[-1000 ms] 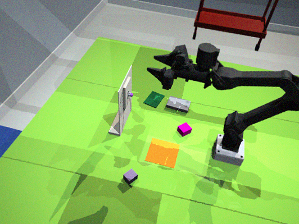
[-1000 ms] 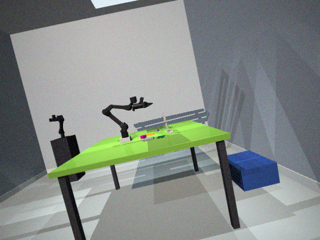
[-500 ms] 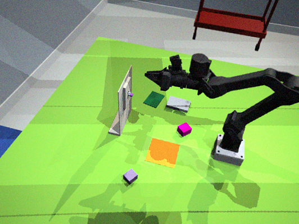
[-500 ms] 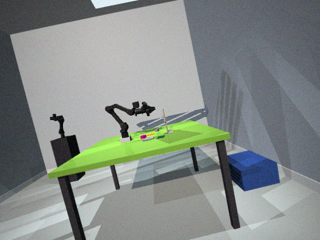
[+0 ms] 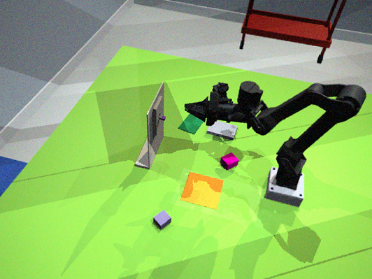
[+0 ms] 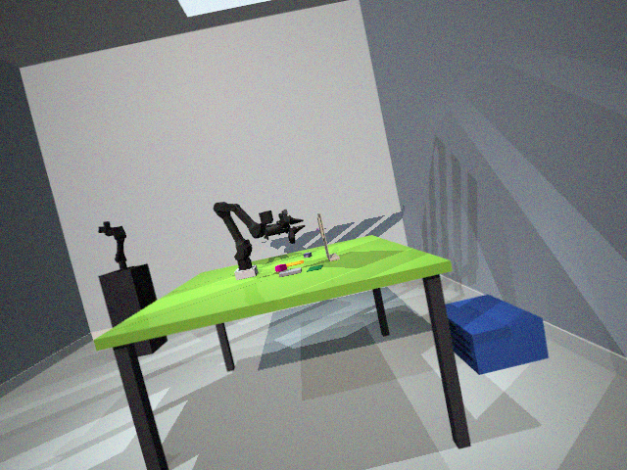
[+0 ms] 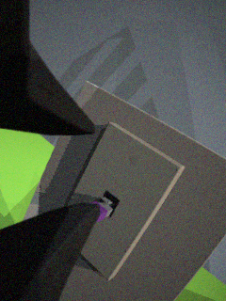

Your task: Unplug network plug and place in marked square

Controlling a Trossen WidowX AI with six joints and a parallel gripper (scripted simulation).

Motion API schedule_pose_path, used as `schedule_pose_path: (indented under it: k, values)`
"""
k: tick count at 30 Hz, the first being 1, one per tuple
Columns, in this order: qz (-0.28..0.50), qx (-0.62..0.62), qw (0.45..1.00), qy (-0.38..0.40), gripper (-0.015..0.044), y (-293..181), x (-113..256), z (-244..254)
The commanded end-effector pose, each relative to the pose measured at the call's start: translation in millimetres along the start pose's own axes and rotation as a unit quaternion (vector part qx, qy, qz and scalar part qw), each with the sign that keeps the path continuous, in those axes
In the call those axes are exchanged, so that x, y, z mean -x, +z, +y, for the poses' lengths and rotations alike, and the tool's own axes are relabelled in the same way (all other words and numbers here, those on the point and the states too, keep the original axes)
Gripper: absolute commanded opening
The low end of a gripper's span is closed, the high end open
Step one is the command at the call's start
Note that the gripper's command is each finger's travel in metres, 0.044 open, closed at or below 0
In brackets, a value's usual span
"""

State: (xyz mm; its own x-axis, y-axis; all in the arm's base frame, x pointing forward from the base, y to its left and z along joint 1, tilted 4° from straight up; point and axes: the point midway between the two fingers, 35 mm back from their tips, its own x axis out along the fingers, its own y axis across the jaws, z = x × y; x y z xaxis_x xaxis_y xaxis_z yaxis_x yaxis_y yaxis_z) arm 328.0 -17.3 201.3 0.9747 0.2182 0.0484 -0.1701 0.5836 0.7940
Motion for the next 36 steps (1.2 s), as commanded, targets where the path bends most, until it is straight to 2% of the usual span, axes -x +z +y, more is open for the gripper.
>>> schedule_pose_path:
  k: [1, 13, 21, 36]
  values:
    - [0.017, -0.080, 0.997, 0.008, 0.0156, -12, 11, -13]
    - [0.061, -0.280, 0.958, 0.019, 0.0156, -41, 44, -33]
    - [0.063, -0.291, 0.955, 0.019, 0.0156, -43, 46, -34]
    - [0.062, -0.290, 0.955, 0.022, 0.0156, -36, -14, -37]
